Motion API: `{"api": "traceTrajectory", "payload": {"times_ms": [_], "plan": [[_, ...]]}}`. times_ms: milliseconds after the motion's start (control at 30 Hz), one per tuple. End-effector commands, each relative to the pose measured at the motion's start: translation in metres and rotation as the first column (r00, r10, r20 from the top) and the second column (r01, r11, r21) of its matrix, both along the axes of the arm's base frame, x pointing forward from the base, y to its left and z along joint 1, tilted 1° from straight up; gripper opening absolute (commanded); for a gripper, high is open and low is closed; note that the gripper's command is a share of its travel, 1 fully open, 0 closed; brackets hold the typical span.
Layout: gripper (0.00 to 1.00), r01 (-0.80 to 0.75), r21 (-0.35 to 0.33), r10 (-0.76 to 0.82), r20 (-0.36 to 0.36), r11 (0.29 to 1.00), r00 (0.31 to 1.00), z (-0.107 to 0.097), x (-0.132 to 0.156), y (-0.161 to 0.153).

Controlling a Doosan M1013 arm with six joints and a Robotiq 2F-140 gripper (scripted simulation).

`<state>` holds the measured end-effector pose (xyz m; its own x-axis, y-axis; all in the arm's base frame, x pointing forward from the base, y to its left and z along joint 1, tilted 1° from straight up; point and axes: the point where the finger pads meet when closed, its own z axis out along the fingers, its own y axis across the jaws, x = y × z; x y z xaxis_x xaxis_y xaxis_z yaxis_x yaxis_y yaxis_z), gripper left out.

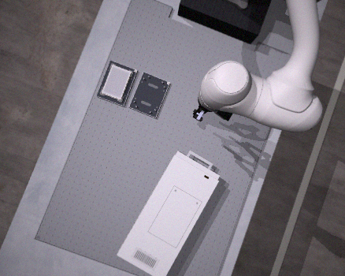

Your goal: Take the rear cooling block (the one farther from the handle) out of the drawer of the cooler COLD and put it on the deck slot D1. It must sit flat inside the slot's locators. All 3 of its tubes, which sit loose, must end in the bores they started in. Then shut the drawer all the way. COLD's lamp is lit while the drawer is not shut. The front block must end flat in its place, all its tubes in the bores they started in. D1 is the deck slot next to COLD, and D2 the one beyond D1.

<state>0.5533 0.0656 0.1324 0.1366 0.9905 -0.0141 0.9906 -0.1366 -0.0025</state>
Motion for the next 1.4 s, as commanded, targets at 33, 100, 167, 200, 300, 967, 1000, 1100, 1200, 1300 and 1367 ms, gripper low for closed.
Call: {"api": "traceTrajectory", "payload": {"times_ms": [33,100,167,200,300,967,1000,1100,1200,1300,1367], "plan": [[0.34,0.000,0.002,0.000,0.006,1.000,1.000,-0.010,0.021,0.014],[0.34,0.000,0.002,0.000,0.006,1.000,1.000,-0.011,0.024,0.016],[0.34,0.000,0.002,0.000,0.006,1.000,1.000,-0.013,0.027,0.018],[0.34,0.000,0.002,0.000,0.006,1.000,1.000,-0.015,0.030,0.020],[0.34,0.000,0.002,0.000,0.006,1.000,1.000,-0.021,0.038,0.025],[0.34,0.000,0.002,0.000,0.006,1.000,1.000,-0.053,0.092,0.061],[0.34,0.000,0.002,0.000,0.006,1.000,1.000,-0.055,0.095,0.063],[0.34,0.000,0.002,0.000,0.006,1.000,1.000,-0.061,0.104,0.069],[0.34,0.000,0.002,0.000,0.006,1.000,1.000,-0.066,0.112,0.075],[0.34,0.000,0.002,0.000,0.003,1.000,1.000,-0.068,0.115,0.077],[0.34,0.000,0.002,0.000,0.005,1.000,1.000,-0.072,0.121,0.081]]}}
